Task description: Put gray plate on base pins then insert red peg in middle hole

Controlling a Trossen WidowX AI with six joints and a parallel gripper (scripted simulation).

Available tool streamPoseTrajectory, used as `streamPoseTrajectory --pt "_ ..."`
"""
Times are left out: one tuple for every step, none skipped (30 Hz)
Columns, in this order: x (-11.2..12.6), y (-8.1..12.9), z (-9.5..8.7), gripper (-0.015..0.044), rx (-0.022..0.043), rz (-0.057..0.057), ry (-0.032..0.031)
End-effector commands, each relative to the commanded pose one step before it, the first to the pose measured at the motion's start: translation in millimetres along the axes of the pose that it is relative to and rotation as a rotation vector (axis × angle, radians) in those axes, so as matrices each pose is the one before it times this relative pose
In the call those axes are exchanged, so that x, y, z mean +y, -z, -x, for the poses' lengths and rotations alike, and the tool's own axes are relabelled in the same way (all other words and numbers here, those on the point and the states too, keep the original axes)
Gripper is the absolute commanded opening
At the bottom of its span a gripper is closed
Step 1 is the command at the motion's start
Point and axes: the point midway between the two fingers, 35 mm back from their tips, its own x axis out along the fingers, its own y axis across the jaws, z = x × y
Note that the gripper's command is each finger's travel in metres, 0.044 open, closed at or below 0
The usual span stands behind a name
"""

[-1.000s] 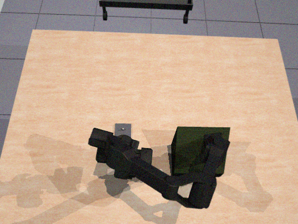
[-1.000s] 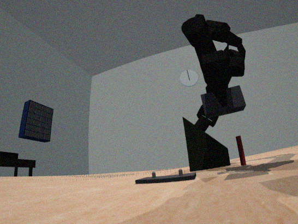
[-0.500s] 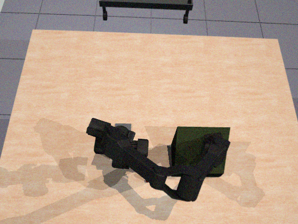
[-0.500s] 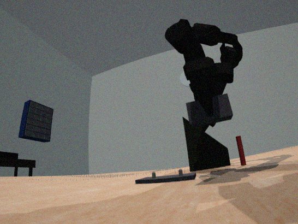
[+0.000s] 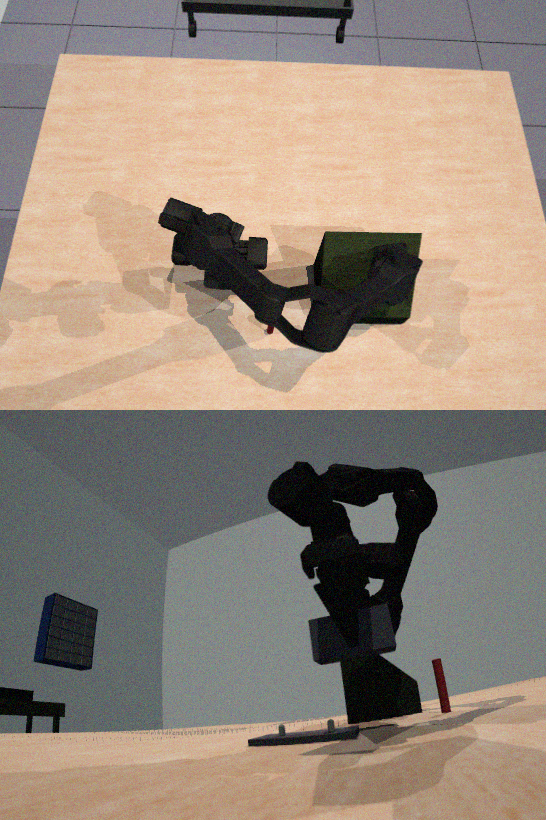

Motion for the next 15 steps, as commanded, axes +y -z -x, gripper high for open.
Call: streamPoseTrajectory --pt "-3.93 14.48 -5.22 0.0 0.00537 0.0145 0.00631" --pt "-0.23 2.88 -1.58 0.0 0.00008 0.0015 0.00005" --pt "-0.2 2.86 -1.59 0.0 0.00004 0.0016 0.00003" --pt "-0.16 2.86 -1.6 0.0 0.00003 0.0016 0.00003" --pt "-0.13 2.86 -1.61 0.0 0.00003 0.0016 0.00003" --pt "-0.05 2.84 -1.52 0.0 0.00049 0.0008 0.0" --pt "-0.04 2.77 -1.53 0.0 0.00027 0.0011 0.0" --pt "-0.01 2.76 -1.54 0.0 0.00025 0.0012 0.0" --pt "0.02 2.76 -1.54 0.0 0.00025 0.0012 0.0" --pt "0.04 2.72 -1.55 0.0 0.00012 0.0013 0.0" --pt "0.07 2.7 -1.56 0.0 0.00006 0.0014 0.0" --pt "0.1 2.7 -1.57 0.0 0.00006 0.0014 0.0" --pt "0.12 2.67 -1.58 0.0 -0.00004 0.0016 0.00001" --pt "0.14 2.62 -1.59 0.0 -0.00017 0.0018 0.00002" --pt "0.17 2.62 -1.59 0.0 -0.00017 0.0018 0.00002"
